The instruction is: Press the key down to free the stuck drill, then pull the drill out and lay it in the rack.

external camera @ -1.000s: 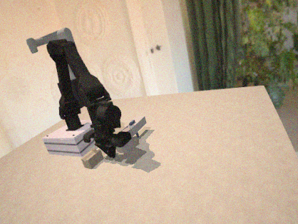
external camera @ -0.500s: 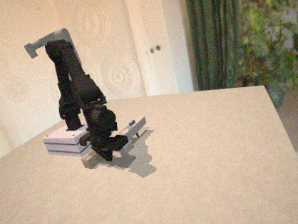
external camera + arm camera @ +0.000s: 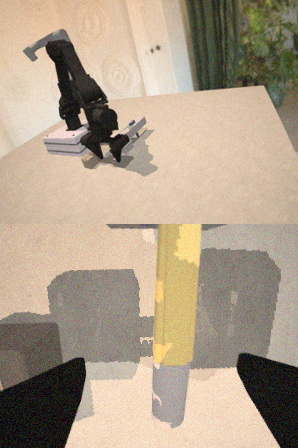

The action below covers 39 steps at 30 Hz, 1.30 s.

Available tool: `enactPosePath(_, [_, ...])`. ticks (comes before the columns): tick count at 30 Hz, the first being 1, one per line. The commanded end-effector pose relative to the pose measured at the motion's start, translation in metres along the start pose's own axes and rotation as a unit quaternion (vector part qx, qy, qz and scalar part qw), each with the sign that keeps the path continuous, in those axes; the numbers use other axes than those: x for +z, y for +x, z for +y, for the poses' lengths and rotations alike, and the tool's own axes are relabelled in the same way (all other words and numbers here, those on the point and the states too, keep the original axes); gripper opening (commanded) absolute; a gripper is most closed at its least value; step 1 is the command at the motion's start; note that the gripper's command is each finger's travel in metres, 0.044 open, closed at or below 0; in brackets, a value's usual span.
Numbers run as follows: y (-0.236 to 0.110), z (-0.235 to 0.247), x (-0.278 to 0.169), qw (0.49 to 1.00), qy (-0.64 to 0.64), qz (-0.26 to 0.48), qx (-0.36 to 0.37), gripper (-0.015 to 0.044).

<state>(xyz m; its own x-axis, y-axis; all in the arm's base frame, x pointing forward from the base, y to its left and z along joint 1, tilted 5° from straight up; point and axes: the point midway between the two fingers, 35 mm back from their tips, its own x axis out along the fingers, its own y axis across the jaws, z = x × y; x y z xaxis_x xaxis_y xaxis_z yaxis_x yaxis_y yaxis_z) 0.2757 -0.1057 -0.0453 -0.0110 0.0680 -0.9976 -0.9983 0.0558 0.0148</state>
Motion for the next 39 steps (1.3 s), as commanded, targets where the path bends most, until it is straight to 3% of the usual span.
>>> enactPosePath(1, [0.001,0.0,0.002,1.0,0.002,0.0,0.001,0.044])
enactPosePath(25, [0.005,0.0,0.015,1.0,0.002,0.0,0.001,0.044])
enactPosePath(39, [0.004,-0.001,0.013,1.0,-0.001,0.001,0.0,0.0072])
